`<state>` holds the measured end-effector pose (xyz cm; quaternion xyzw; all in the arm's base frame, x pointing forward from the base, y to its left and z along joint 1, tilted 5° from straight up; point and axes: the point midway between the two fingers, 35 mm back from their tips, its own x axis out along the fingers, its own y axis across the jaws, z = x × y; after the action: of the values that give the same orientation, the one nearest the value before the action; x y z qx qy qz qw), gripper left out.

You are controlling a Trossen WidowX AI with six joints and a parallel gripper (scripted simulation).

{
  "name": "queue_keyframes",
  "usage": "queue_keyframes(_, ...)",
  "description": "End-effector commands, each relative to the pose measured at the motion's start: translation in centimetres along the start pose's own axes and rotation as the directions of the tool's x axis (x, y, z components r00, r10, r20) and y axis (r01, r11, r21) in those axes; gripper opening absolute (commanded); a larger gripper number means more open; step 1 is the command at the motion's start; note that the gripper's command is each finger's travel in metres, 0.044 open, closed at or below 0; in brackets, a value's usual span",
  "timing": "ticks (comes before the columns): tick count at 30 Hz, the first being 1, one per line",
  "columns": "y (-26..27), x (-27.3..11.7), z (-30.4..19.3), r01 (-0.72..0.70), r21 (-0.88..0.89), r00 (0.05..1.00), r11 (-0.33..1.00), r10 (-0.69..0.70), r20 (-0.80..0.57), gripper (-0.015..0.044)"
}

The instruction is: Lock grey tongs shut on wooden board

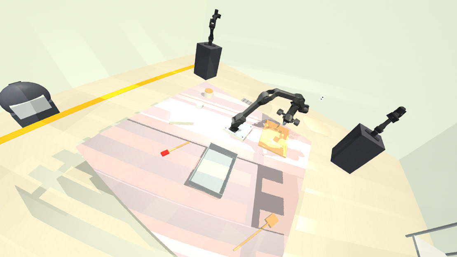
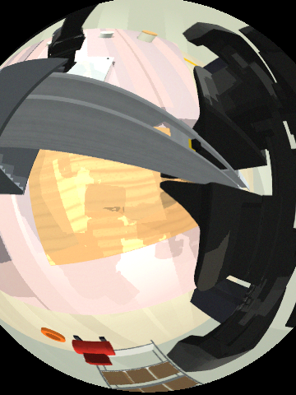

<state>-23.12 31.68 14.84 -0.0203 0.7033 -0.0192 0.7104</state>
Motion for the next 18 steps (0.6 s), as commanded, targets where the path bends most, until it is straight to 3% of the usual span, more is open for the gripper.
queue_keyframes(1, 0.1, 0.5, 0.0, -0.004, 0.003, 1.000, 1.000, 0.004, 0.004, -0.0150)
queue_keyframes(18, 0.5, 3.3, -0.3, -0.004, 0.003, 1.000, 1.000, 0.004, 0.003, -0.0150)
